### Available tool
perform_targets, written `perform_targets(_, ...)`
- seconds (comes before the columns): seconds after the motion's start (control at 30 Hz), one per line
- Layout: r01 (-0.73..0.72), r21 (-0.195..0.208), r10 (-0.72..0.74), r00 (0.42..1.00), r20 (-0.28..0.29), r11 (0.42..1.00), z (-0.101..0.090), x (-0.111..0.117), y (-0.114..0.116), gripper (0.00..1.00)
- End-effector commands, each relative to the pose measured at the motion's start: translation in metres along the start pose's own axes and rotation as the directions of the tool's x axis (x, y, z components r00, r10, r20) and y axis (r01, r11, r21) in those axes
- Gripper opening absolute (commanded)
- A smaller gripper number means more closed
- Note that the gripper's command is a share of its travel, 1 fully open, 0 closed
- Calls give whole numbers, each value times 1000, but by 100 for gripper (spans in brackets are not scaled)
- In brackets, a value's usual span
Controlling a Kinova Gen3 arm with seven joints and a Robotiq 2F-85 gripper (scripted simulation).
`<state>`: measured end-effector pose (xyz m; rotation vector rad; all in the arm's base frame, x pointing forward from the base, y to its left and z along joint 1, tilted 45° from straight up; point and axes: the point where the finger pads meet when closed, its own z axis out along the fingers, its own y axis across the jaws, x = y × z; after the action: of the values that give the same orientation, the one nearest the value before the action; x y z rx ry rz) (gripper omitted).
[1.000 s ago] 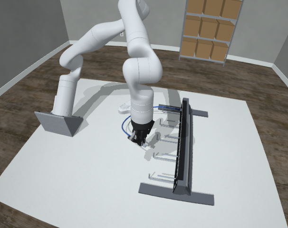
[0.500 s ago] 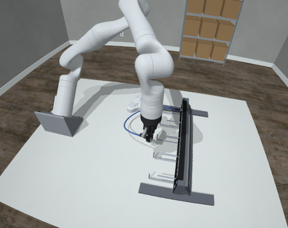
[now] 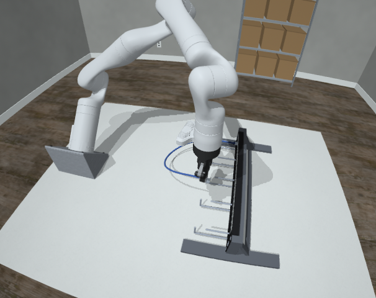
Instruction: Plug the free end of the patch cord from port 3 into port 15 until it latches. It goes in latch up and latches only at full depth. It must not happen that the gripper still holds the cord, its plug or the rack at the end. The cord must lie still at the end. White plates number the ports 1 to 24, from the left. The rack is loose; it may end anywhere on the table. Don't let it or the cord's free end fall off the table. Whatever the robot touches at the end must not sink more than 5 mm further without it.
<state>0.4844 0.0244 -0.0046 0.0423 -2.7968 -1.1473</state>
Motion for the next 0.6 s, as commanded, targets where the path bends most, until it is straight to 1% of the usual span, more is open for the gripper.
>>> perform_targets(0.0, 18, 2, -18, 1000, 3, 1000, -2, -3, 2, 0)
perform_targets(0.3, 81, 2, -81, 997, 3, 997, -4, -11, 9, 0)
perform_targets(0.57, 108, 2, -108, 994, 3, 994, -5, -15, 13, 0)
